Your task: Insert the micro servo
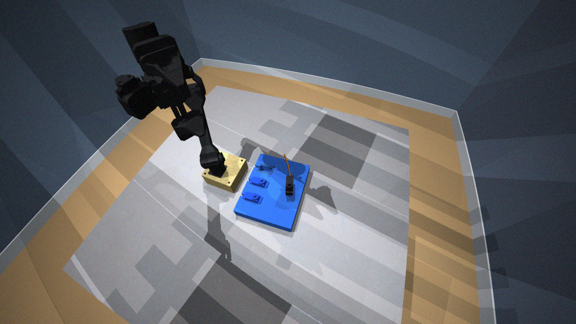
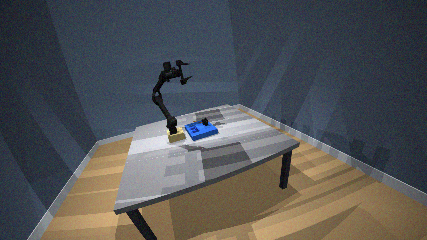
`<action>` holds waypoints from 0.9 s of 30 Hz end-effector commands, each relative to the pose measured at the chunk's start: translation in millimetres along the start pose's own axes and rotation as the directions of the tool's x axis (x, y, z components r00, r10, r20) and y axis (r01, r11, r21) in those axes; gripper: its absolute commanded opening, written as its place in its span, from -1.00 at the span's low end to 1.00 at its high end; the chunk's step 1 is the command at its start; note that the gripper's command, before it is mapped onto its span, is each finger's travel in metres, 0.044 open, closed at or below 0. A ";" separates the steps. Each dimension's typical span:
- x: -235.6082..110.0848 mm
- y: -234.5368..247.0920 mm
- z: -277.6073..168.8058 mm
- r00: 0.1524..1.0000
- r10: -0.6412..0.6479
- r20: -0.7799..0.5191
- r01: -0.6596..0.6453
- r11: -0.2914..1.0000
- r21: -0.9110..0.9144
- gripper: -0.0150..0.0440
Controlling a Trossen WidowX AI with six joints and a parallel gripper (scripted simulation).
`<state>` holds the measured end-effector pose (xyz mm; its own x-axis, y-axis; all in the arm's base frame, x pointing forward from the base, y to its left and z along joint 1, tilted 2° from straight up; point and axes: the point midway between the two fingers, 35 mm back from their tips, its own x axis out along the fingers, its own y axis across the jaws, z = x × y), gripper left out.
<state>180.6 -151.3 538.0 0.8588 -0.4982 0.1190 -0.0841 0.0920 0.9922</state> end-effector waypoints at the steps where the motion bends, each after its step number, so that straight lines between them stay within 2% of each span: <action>1: 19.9 -25.5 -4.3 0.996 -0.083 -0.038 0.084 0.996 0.026 1.00; 12: 64.5 -94.3 -35.0 0.939 -0.304 -0.161 0.315 0.948 0.049 1.00; 27: 92.5 -196.8 -104.9 0.738 -0.604 -0.301 0.612 0.787 -0.078 1.00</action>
<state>319.8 -134.4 370.6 0.8651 -0.1971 -0.4612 0.4320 -0.1744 0.8849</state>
